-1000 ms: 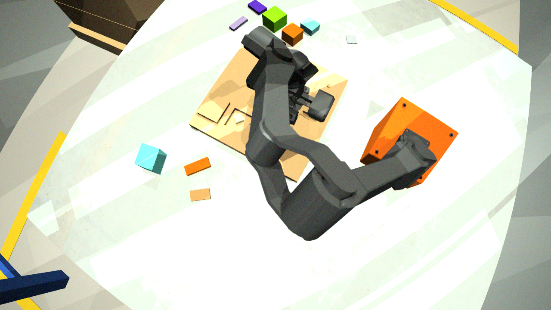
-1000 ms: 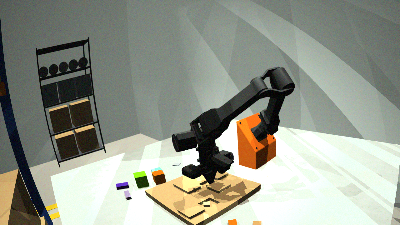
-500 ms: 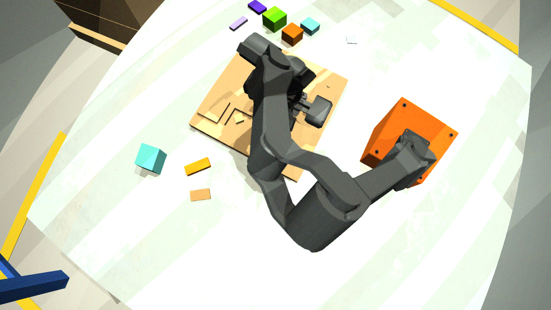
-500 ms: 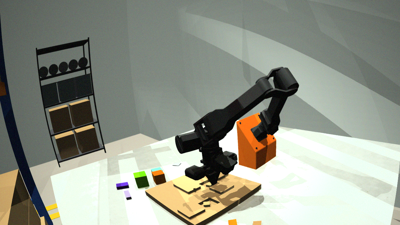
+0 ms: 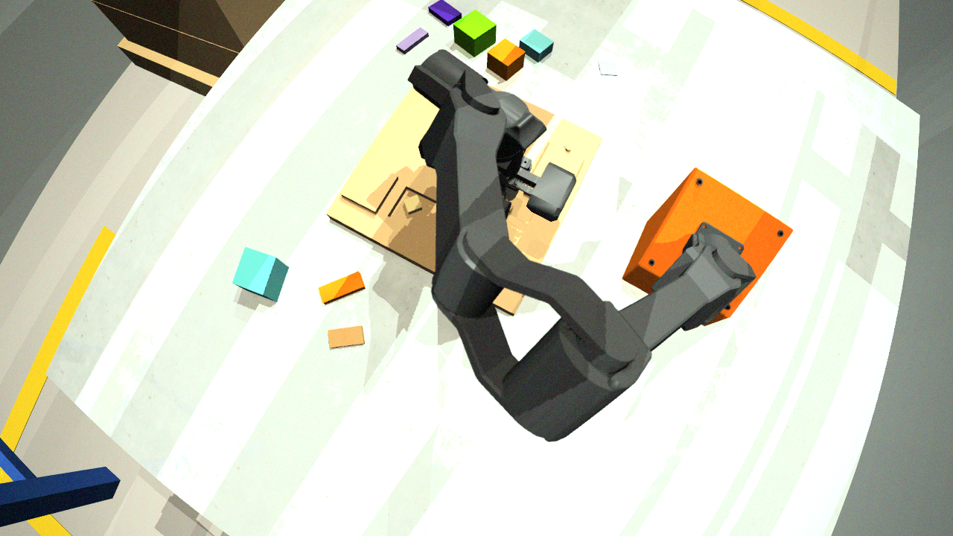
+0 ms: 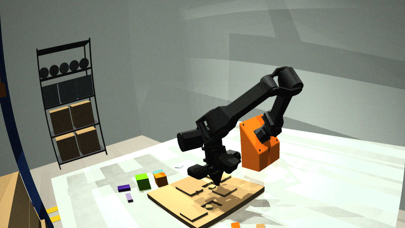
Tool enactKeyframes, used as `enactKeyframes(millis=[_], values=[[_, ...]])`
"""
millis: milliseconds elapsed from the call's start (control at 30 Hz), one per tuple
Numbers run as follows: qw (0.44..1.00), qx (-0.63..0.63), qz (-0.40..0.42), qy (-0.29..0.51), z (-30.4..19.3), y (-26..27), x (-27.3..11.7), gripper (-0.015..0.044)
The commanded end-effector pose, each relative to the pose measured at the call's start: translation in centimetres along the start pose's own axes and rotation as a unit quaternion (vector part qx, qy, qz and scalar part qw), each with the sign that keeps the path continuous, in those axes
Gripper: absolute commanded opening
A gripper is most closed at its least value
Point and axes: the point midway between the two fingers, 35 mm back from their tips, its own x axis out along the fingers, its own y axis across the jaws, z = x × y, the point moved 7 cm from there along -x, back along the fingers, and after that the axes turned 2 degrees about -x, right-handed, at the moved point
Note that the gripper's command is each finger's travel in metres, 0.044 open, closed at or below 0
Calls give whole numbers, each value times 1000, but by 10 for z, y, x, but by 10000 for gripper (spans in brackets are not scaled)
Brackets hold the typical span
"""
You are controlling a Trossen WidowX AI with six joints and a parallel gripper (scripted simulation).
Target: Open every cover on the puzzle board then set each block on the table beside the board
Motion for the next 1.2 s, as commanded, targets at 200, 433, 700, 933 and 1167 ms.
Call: enactKeyframes(millis=[200,433,700,933,1167], values=[[1000,-3,-3,0,2,-1,-14,0],[1000,-3,-3,0,3,-1,-23,0],[1000,-3,-3,-1,4,-1,-33,0],[981,195,-2,-1,-3,11,-34,0],[831,556,-3,1,-16,35,-40,0]])
